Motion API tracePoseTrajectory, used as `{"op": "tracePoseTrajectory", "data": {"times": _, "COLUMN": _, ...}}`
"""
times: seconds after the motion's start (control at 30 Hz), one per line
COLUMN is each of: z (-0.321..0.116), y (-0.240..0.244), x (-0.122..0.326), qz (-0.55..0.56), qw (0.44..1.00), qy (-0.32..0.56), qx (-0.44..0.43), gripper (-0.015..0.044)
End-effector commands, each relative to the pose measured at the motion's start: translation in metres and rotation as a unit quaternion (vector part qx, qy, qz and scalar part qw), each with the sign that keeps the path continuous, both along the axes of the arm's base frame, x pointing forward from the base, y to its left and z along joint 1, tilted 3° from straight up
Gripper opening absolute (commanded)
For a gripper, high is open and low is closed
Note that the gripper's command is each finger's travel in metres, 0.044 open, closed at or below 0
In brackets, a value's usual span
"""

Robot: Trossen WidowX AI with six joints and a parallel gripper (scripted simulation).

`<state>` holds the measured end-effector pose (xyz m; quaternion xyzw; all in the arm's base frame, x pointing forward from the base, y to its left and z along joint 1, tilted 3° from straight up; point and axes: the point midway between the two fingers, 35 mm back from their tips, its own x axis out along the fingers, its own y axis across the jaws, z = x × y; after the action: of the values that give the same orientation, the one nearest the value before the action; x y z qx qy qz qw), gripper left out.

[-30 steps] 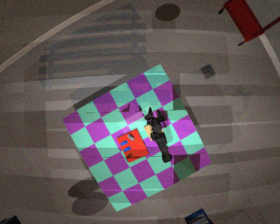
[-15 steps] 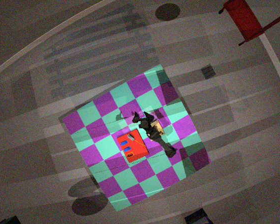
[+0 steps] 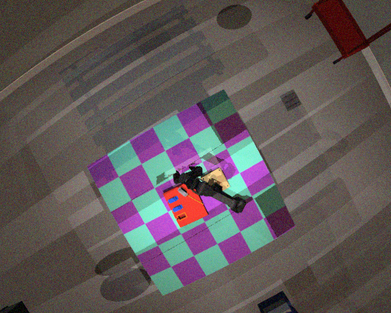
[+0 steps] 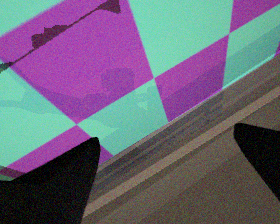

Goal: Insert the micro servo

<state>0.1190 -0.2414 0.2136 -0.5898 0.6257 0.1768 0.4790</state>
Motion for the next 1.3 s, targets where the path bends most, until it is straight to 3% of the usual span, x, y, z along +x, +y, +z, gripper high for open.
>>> {"op": "tracePoseTrajectory", "data": {"times": 0.0, "z": -0.018, "y": 0.016, "x": 0.025, "qz": 0.053, "qw": 0.997, "qy": 0.017, "qx": 0.047, "gripper": 0.044}}
{"op": "tracePoseTrajectory", "data": {"times": 0.43, "z": -0.065, "y": 0.08, "x": 0.08, "qz": 0.204, "qw": 0.959, "qy": 0.096, "qx": 0.17, "gripper": 0.044}}
{"op": "tracePoseTrajectory", "data": {"times": 0.83, "z": -0.097, "y": 0.144, "x": 0.102, "qz": 0.315, "qw": 0.895, "qy": 0.187, "qx": 0.257, "gripper": 0.044}}
{"op": "tracePoseTrajectory", "data": {"times": 1.27, "z": -0.12, "y": 0.146, "x": 0.102, "qz": 0.319, "qw": 0.891, "qy": 0.191, "qx": 0.26, "gripper": 0.044}}
